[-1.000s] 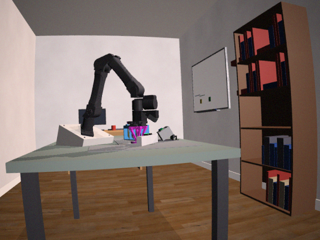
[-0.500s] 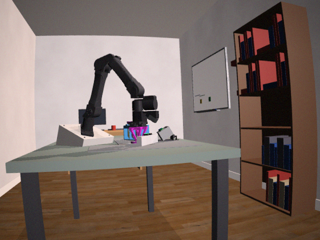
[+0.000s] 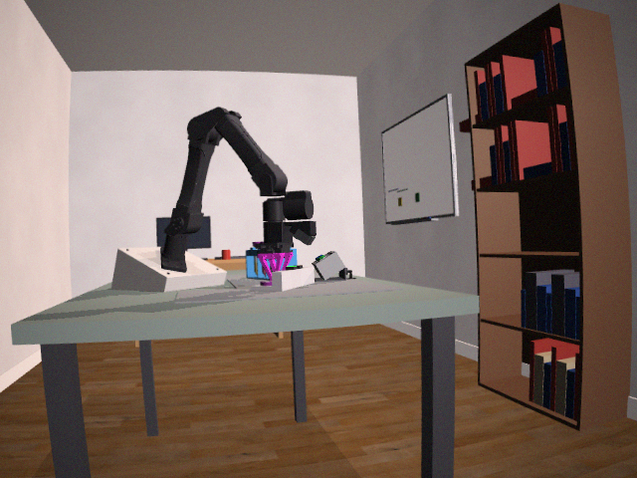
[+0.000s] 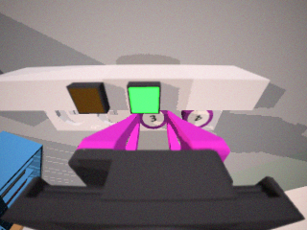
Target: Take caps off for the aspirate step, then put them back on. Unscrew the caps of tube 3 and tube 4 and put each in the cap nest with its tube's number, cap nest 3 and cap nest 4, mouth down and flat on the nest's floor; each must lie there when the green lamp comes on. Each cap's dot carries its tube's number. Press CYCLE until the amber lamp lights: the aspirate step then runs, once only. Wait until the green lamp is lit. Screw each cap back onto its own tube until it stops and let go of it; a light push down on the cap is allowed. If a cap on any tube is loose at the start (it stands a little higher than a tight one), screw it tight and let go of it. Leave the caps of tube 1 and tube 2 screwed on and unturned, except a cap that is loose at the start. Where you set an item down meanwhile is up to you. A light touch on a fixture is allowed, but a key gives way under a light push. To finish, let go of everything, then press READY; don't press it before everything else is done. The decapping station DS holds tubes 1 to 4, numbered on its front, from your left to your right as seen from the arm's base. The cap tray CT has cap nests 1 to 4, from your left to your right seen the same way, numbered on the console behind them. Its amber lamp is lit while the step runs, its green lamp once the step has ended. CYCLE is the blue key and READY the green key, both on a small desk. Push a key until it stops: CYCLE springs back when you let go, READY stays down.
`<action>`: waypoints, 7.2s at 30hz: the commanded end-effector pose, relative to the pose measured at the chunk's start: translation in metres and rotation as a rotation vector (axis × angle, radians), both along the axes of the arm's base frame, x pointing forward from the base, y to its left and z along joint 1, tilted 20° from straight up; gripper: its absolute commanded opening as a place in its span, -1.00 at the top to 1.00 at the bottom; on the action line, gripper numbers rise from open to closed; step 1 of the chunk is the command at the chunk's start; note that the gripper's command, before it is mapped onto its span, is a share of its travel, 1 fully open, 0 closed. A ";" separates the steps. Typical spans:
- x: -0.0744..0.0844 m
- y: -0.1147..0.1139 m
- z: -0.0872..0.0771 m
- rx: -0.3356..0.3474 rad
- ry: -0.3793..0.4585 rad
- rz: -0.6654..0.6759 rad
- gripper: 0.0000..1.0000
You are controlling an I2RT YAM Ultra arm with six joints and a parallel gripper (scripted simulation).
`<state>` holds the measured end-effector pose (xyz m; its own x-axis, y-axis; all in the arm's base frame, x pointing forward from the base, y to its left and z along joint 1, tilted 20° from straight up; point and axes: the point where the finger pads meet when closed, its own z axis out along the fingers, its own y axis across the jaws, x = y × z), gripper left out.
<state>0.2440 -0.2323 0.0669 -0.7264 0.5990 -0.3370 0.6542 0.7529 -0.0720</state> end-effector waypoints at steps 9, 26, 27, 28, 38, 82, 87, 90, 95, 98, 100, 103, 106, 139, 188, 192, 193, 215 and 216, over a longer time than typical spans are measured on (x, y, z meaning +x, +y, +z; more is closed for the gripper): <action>0.002 -0.001 0.003 -0.008 -0.009 0.002 1.00; -0.013 0.017 0.064 -0.008 -0.009 0.002 1.00; -0.014 0.018 0.069 -0.008 -0.009 0.002 1.00; -0.015 0.020 0.073 -0.008 -0.009 0.002 1.00; -0.024 0.031 0.111 -0.008 -0.010 0.002 1.00; 0.027 0.226 0.091 -0.381 0.473 1.658 1.00; 0.034 0.249 0.086 -0.380 0.472 1.658 1.00; 0.041 0.273 0.081 -0.380 0.472 1.658 1.00; 0.052 0.312 0.072 -0.379 0.471 1.659 1.00; 0.054 0.317 0.071 -0.379 0.471 1.659 1.00; 0.054 0.317 0.071 -0.379 0.471 1.659 1.00; 0.054 0.317 0.071 -0.379 0.471 1.659 1.00; 0.054 0.317 0.071 -0.379 0.471 1.659 1.00; 0.059 0.311 0.048 -0.379 0.471 1.659 1.00; 0.060 0.313 0.044 -0.379 0.471 1.659 1.00; 0.060 0.312 0.044 -0.379 0.471 1.659 1.00; 0.060 0.312 0.044 -0.379 0.471 1.659 1.00; 0.062 0.310 0.039 -0.379 0.471 1.659 1.00; 0.062 0.310 0.039 -0.379 0.471 1.659 1.00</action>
